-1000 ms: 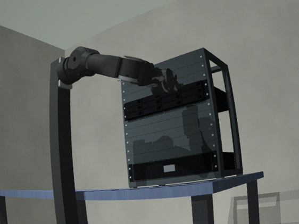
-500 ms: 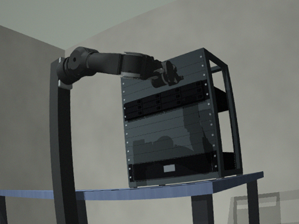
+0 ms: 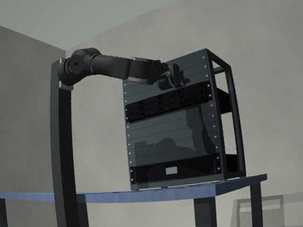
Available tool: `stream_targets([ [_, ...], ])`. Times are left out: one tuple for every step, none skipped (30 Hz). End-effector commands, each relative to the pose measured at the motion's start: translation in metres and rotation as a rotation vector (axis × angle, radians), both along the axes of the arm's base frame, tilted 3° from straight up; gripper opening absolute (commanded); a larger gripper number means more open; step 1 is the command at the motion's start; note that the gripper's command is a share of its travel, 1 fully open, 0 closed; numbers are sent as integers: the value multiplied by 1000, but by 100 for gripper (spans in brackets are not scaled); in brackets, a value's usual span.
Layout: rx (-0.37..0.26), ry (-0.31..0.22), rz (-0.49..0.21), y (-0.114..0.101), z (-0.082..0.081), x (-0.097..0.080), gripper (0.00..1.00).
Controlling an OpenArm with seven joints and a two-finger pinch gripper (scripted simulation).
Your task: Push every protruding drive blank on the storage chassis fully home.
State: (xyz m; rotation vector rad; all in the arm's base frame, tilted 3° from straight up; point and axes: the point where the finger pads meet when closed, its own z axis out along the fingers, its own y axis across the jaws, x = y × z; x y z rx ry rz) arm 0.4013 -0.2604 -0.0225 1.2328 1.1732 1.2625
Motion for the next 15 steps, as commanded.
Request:
stream_targets([
  [-10,8,5,1,-2,4,0],
  [-10,11,5,1,-3,8,0],
  [-10,11,5,1,-3,8,0],
  [-10,11,5,1,-3,8,0],
  [-10,13,5,1,-4,11,0],
  [-10,10,5,1,-2,15,0],
  [-10,13,5,1,-4,18,0],
  [-10,13,5,1,-4,22,0],
  [-10,13,5,1,-4,25,0],
  [-10,13,5,1,-4,27,0],
  [-10,13,5,1,-4,30,0],
  [-10,13,5,1,-4,31,0],
  [-10,13,5,1,-4,33,0],
  [-10,13,5,1,-4,34,0],
  [-10,13,5,1,-4,35,0],
])
